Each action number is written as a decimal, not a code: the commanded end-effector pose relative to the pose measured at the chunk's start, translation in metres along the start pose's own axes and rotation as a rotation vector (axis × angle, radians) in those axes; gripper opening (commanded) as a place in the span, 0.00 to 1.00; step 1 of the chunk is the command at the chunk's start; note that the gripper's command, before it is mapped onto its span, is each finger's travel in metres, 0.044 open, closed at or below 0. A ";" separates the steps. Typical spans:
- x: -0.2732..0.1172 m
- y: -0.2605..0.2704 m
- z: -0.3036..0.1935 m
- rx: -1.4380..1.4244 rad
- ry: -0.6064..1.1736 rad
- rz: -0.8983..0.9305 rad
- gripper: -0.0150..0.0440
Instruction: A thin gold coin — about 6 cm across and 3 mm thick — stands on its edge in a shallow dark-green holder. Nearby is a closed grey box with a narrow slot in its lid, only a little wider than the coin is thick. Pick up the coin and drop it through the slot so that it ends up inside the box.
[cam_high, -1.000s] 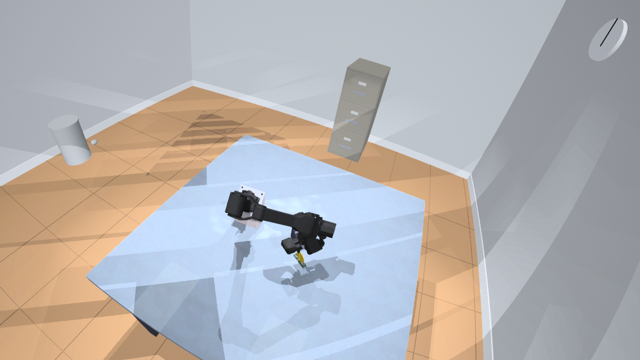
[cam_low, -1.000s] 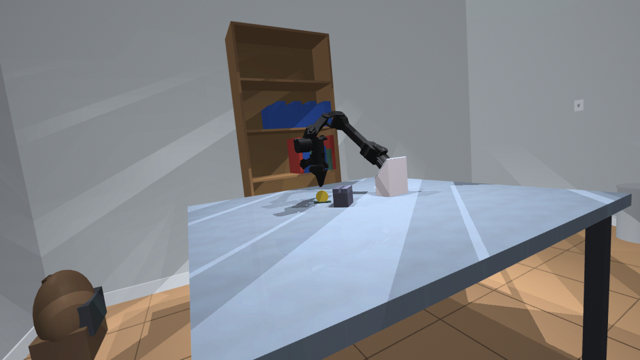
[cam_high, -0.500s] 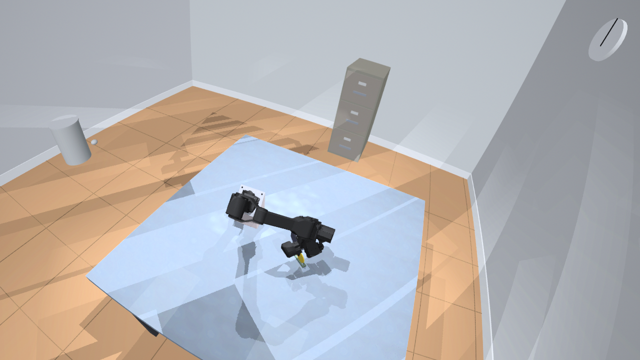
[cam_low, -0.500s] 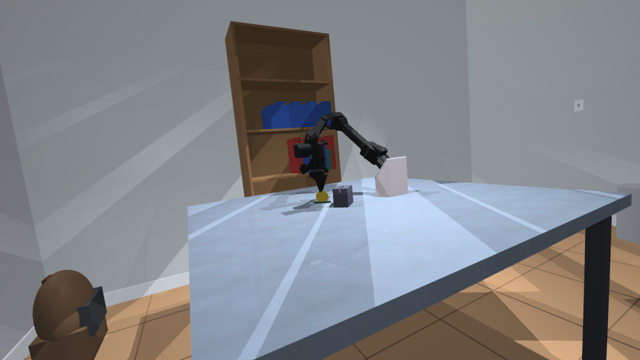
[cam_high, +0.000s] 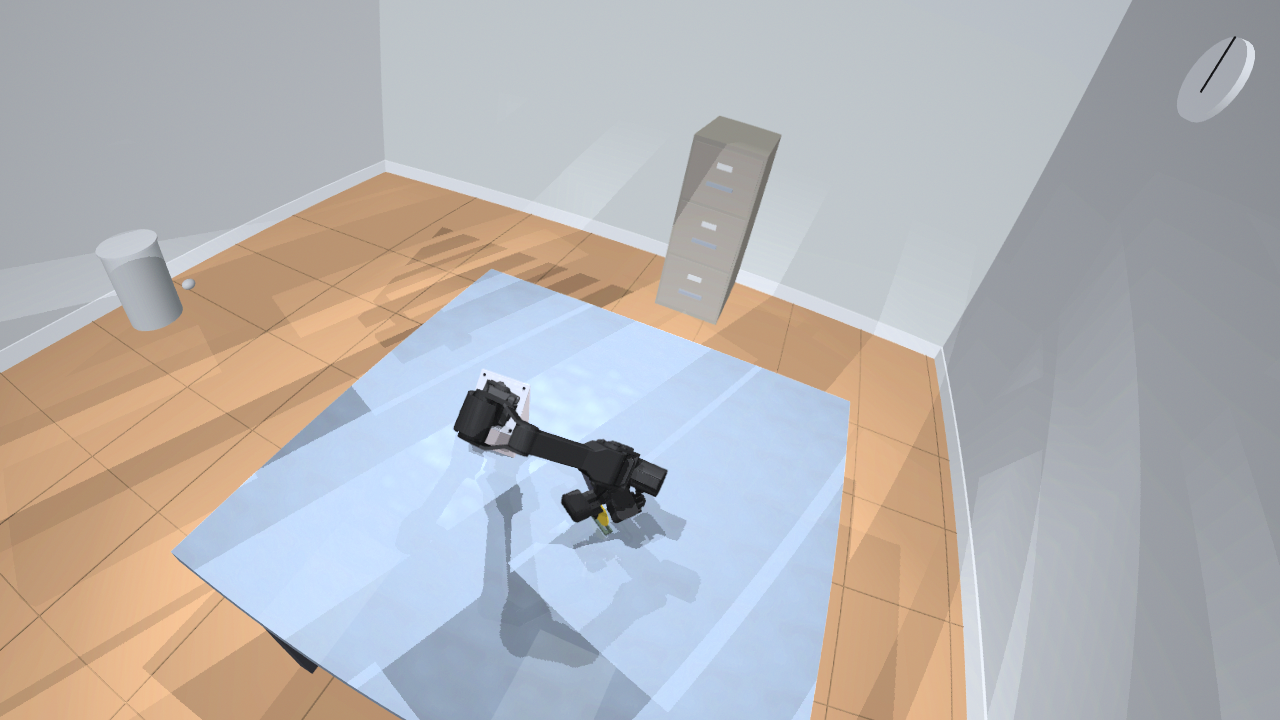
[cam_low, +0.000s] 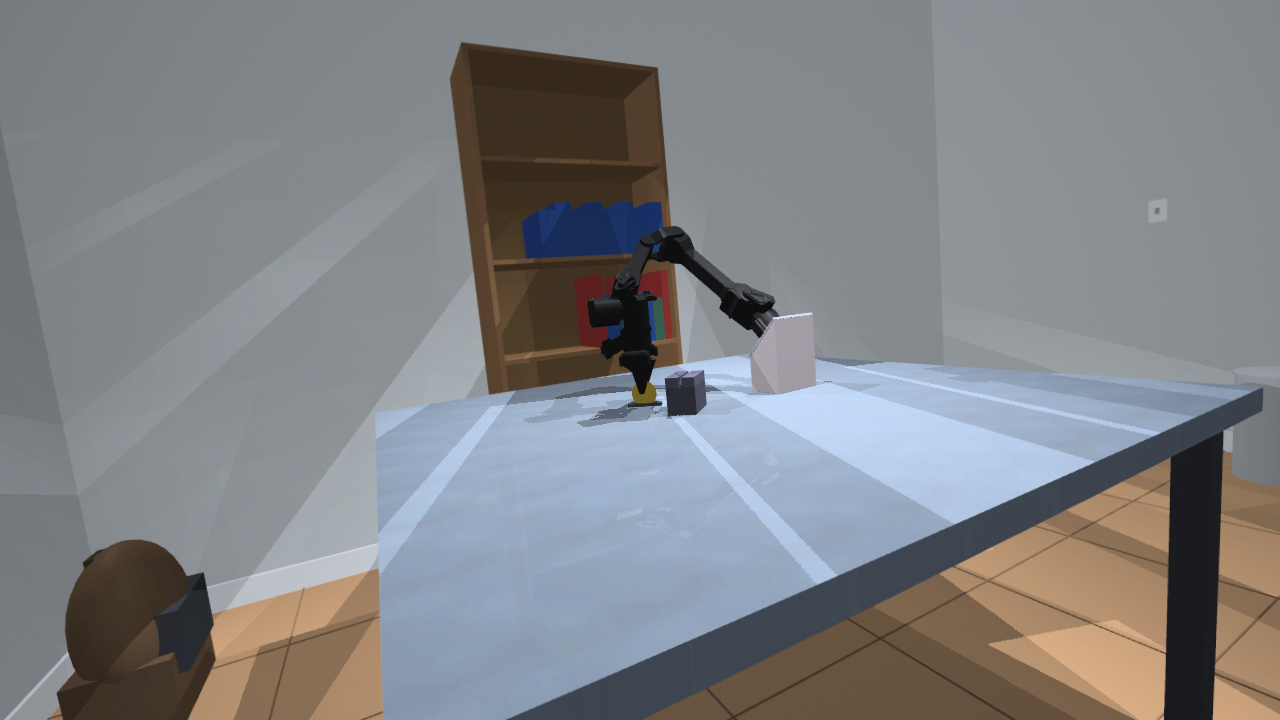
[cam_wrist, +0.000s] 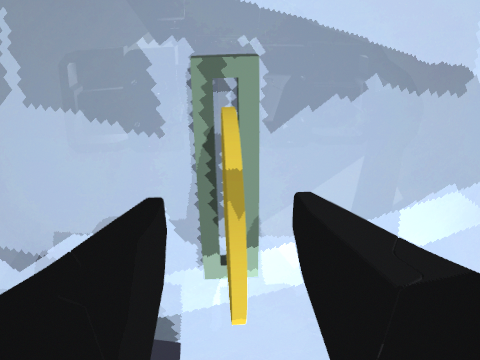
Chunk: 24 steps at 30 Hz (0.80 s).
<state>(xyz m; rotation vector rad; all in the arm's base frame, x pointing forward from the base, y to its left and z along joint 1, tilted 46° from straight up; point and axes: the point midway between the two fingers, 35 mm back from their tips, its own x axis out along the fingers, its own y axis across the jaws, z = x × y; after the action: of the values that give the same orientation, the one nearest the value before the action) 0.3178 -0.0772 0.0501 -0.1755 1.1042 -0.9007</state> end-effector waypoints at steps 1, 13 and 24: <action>0.007 0.001 -0.002 -0.009 0.004 0.000 0.53; 0.020 -0.001 -0.002 -0.010 0.002 -0.002 0.44; 0.020 -0.001 -0.002 -0.010 0.002 -0.002 0.25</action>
<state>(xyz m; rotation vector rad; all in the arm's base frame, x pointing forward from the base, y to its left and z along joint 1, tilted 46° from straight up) 0.3183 -0.0915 0.0360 -0.1799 1.1082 -0.9011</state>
